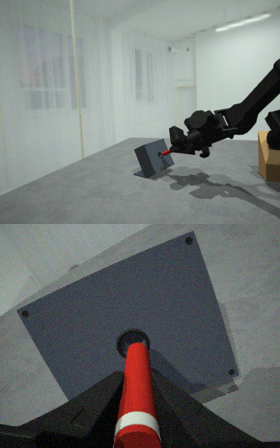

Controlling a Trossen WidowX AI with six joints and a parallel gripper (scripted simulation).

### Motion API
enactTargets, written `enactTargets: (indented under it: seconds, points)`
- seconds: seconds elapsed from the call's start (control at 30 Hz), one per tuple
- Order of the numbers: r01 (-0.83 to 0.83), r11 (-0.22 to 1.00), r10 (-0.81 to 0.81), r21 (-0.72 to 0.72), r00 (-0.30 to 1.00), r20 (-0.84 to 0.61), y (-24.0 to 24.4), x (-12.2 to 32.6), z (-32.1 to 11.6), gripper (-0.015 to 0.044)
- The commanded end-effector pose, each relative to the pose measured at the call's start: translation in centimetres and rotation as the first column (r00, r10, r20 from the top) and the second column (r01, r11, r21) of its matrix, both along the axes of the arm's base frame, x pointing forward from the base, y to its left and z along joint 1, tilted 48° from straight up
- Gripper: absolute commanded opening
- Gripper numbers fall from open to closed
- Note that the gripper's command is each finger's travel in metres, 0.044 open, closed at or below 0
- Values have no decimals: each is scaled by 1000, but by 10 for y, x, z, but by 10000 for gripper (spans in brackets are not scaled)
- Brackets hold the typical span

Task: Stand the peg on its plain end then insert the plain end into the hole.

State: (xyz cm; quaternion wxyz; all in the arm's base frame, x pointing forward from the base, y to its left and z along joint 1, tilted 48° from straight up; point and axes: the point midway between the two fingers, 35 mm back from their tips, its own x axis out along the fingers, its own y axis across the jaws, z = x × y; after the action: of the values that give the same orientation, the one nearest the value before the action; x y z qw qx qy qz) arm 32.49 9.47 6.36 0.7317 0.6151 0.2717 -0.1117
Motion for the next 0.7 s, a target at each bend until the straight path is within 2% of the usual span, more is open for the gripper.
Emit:
enactTargets:
  seconds: [0.0, 0.67]
  points:
    - [0, 1000, 0, -1, 1000, 9, 1, 6, 0, 0]
    - [2, 1000, -2, 0, 1000, 0, 0, 3, -1, 0]
